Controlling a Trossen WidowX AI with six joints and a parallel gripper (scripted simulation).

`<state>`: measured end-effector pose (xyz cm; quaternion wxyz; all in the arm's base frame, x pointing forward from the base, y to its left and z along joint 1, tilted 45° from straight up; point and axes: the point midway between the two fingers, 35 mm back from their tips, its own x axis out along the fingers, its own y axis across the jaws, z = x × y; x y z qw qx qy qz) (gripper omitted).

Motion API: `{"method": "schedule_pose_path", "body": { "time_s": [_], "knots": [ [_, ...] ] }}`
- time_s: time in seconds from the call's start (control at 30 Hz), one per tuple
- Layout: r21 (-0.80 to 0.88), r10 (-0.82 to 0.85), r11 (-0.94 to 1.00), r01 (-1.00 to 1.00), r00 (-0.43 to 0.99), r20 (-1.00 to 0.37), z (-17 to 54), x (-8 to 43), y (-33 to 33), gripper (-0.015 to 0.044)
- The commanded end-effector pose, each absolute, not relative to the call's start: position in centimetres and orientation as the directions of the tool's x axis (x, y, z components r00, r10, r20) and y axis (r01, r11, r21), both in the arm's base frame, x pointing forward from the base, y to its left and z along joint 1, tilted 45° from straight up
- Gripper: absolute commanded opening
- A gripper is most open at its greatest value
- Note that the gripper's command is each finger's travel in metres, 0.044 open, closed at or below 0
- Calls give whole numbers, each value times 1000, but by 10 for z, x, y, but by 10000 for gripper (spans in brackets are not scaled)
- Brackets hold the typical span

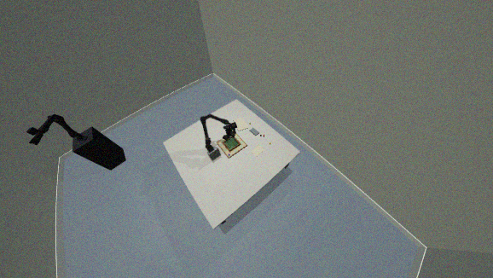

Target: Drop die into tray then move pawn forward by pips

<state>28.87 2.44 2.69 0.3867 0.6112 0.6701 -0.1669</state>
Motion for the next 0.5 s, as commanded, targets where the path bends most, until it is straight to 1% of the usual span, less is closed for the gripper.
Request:
{"method": "schedule_pose_path", "body": {
  "time_s": [0.0,0.2,0.4,0.47],
  "knots": [
    [151,694,98,984,41,-719,11,282,15,0],
    [32,701,-28,999,42,-712,-7,274,5,0],
    [27,698,-30,999,40,-715,-8,273,5,0],
    [10,669,-17,1000,19,-743,-10,272,6,0]
  ]
}}
